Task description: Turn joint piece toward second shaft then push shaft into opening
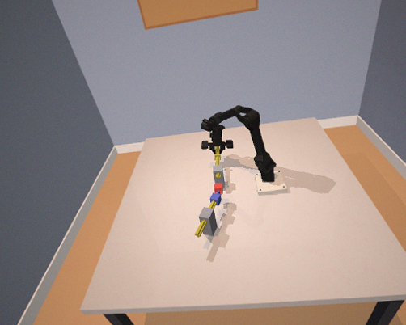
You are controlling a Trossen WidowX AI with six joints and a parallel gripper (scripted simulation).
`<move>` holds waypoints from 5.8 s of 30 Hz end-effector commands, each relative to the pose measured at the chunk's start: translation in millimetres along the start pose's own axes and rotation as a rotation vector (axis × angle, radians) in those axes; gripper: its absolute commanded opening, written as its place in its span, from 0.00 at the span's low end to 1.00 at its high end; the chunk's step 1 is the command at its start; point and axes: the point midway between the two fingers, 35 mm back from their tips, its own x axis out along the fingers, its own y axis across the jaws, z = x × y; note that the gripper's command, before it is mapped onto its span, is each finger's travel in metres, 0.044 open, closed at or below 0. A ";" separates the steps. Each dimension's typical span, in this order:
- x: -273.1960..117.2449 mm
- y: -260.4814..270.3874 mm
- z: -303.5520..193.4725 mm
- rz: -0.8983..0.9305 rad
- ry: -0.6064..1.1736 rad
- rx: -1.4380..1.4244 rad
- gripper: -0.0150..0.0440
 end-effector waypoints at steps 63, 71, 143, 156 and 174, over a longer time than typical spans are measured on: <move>0.0 0.0 0.0 0.000 0.000 0.000 0.37; 0.0 0.0 0.0 0.000 0.000 0.000 0.37; 1.2 0.5 -69.0 -0.111 0.005 0.004 0.25; 1.3 0.6 -89.2 -0.111 0.007 0.005 0.25; 1.0 0.8 -106.5 -0.116 0.008 0.007 0.25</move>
